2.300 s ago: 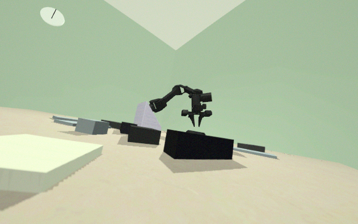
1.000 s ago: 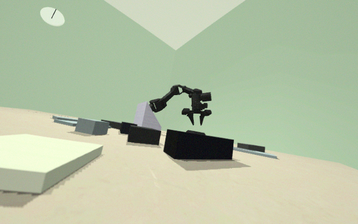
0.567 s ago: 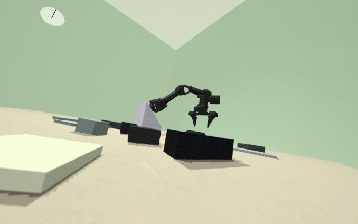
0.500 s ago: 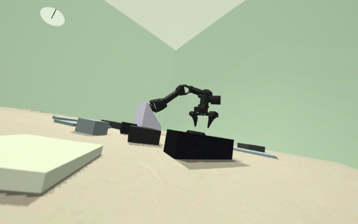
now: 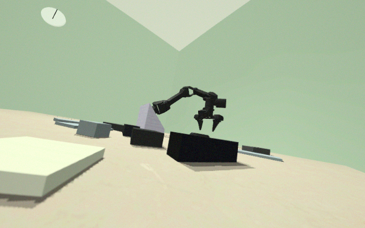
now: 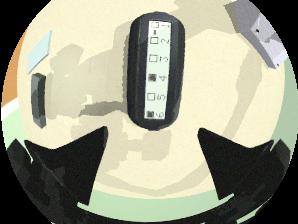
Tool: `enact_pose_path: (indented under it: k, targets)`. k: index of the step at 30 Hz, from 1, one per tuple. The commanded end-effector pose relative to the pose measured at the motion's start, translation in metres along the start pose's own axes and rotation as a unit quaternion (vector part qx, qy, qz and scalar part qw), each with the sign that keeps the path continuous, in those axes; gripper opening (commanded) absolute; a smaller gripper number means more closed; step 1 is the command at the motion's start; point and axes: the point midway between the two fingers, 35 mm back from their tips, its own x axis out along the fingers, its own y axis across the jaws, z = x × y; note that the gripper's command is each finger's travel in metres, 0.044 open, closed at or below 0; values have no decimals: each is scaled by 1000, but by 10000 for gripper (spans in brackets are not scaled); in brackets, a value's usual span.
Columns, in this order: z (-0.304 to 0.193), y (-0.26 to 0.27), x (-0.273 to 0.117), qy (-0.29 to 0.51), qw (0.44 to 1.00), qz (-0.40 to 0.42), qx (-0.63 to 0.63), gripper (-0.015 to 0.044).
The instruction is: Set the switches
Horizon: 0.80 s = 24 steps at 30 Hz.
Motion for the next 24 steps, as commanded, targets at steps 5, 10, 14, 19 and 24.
enact_pose_path:
  k: [5,10,14,19,24]
  targets:
    - [2,0,14,-2,1000,-1,5,440]
    - [2,0,22,-2,1000,-1,5,440]
    - [2,0,28,-2,1000,-1,5,440]
    - [2,0,36,-1,1000,-1,5,440]
    - [2,-1,44,-1,1000,0,5,440]
